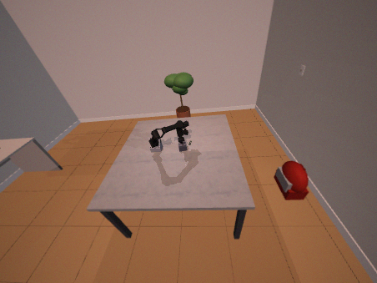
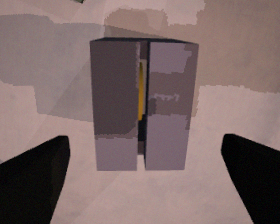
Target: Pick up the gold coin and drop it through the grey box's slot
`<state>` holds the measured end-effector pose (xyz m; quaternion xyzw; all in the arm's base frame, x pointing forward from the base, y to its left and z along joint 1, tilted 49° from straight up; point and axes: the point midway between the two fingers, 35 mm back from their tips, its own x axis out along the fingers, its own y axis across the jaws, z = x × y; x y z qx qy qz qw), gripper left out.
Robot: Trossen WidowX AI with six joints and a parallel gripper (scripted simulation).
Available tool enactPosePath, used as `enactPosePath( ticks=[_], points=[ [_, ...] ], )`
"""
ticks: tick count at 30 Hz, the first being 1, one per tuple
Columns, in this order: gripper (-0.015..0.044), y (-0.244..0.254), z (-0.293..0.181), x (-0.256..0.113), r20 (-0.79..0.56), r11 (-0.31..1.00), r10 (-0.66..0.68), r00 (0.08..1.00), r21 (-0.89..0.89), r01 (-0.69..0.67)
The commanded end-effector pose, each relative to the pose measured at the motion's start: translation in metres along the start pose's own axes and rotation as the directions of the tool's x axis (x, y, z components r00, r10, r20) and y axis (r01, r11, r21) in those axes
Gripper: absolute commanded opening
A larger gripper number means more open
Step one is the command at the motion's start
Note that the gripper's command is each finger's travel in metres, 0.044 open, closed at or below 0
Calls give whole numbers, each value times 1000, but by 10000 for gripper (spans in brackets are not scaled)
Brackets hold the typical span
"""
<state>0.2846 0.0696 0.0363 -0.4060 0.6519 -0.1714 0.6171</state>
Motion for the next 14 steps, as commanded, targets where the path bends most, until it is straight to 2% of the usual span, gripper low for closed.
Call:
enactPosePath(
  ticks=[1,3,14],
  points=[
    [440,0,-1,-31,4,1000,1,1000,2,-1],
    [440,0,-3,-40,3,1000,-2,1000,2,2],
    [440,0,-3,-40,3,1000,-2,1000,2,2]
  ],
)
